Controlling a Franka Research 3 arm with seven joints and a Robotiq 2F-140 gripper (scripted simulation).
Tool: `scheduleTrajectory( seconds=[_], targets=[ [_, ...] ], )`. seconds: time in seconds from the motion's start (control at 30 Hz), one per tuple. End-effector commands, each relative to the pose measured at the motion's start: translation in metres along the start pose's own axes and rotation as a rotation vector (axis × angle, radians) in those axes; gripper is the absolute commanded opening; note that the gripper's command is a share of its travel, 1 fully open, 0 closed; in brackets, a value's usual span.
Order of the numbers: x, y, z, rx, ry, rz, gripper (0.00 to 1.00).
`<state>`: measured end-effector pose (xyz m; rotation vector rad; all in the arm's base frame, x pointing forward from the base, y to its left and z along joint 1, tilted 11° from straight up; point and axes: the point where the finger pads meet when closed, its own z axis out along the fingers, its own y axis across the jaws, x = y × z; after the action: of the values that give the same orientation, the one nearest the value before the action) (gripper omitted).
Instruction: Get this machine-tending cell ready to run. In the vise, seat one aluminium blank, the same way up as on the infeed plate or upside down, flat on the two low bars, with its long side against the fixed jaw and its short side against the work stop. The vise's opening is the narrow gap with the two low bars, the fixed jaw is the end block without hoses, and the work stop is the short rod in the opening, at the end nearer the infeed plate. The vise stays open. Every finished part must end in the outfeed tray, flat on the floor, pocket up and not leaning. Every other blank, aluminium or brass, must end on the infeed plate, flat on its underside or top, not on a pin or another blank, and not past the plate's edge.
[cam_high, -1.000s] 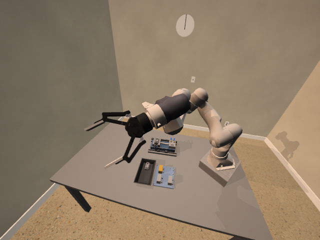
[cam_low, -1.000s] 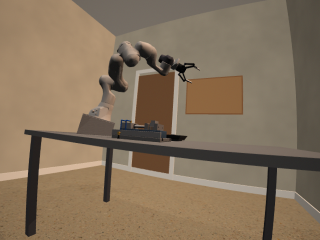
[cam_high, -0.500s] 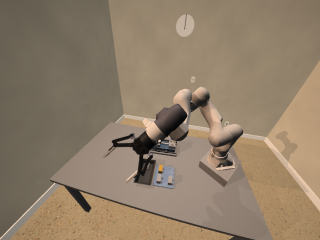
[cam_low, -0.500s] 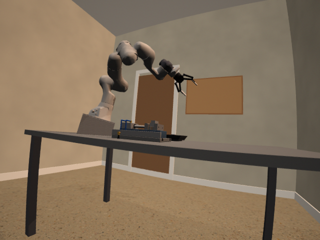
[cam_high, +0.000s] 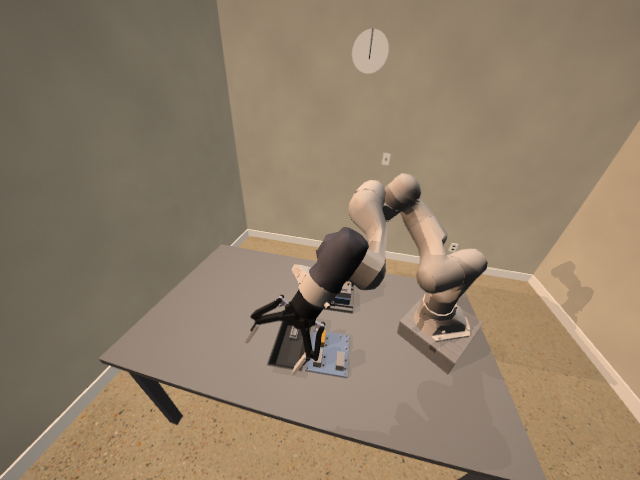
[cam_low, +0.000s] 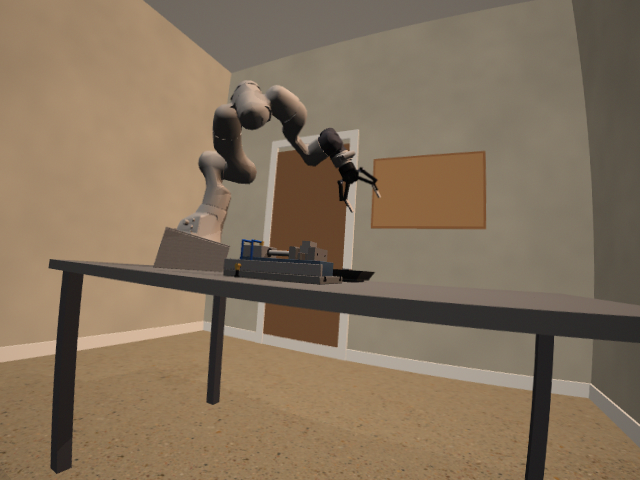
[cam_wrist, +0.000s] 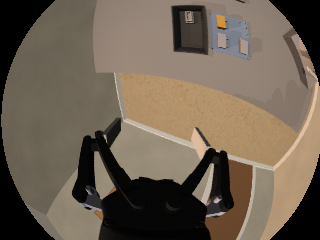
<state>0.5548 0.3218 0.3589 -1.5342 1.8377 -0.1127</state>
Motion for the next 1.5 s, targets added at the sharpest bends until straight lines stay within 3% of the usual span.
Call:
scheduleTrajectory(
  seconds=[0.0, 0.37, 0.43, 0.47, 0.67, 1.3, 1.33, 1.47],
  targets=[
    [0.031, 0.029, 0.012, -0.077, 0.078, -0.055, 1.00],
    [0.100, 0.117, 0.026, -0.292, 0.227, -0.090, 1.00],
    [0.100, 0.117, 0.026, -0.292, 0.227, -0.090, 1.00],
    [0.115, 0.136, 0.026, -0.342, 0.258, -0.099, 1.00],
    [0.148, 0.181, 0.022, -0.458, 0.325, -0.119, 1.00],
    [0.148, 0.182, 0.022, -0.460, 0.326, -0.119, 1.00],
    [0.148, 0.182, 0.022, -0.460, 0.326, -0.119, 0.00],
    [0.148, 0.182, 0.022, -0.460, 0.326, -0.119, 0.00]
  ],
)
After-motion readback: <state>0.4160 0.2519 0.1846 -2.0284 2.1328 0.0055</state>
